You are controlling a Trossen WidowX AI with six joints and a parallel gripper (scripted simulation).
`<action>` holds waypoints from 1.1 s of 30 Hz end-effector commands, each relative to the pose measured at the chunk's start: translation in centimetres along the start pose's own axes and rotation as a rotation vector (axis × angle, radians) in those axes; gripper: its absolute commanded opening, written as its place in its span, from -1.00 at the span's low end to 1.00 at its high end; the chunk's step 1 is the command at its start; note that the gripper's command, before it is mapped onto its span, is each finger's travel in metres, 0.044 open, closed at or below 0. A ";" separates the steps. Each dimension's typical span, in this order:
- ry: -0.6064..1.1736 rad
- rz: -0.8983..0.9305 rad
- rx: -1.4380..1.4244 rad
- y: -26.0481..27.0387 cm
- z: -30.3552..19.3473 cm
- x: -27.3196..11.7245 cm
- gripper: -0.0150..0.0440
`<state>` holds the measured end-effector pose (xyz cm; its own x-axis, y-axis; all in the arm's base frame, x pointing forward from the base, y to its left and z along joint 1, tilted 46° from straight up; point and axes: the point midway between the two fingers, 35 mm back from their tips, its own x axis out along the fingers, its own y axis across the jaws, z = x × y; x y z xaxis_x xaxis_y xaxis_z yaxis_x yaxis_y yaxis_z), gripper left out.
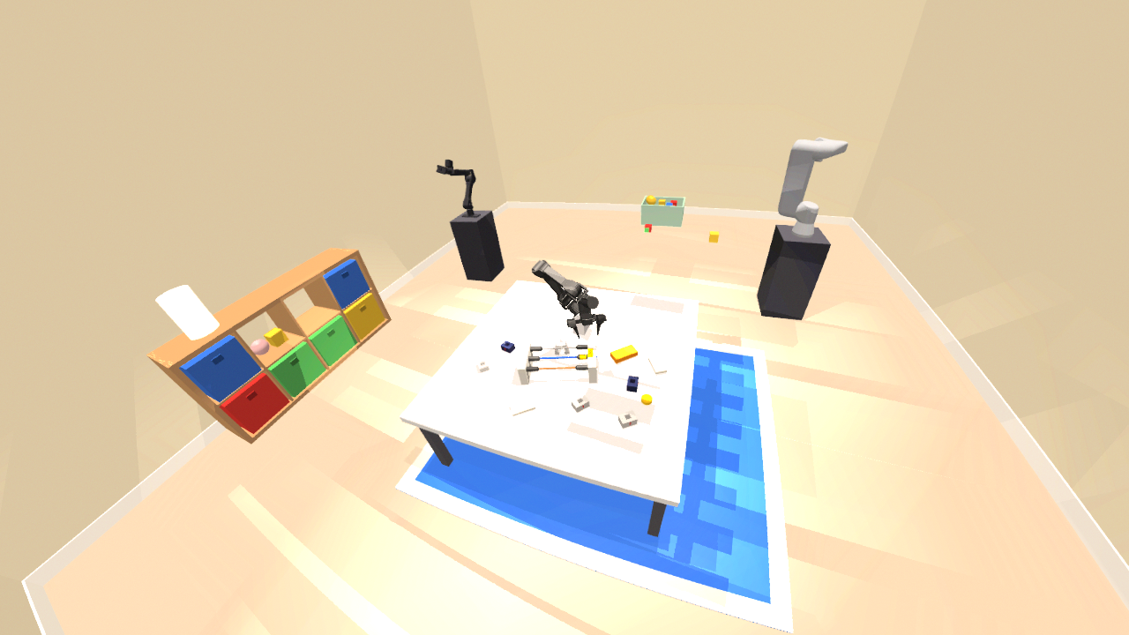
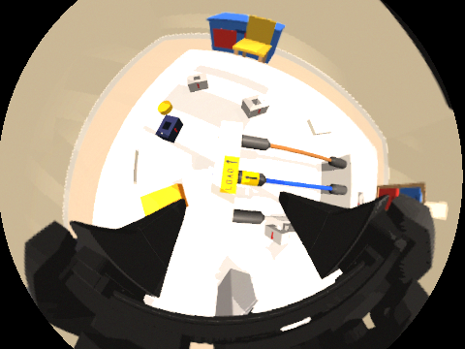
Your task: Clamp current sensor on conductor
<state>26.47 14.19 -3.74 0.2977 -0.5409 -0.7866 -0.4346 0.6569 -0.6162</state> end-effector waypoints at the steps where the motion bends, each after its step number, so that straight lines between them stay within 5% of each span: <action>1: 0.002 -0.005 0.004 -0.1 0.1 0.0 1.00; 11: 0.008 -0.006 0.006 -0.4 -0.1 0.1 1.00; 22: 0.382 -0.037 0.104 -13.3 -12.5 1.4 1.00; 33: 0.406 -0.034 0.109 -13.8 -13.7 2.0 1.00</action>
<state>21.61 -2.76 3.95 -0.0521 -0.7089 -0.7034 -0.3276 0.6775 -0.6586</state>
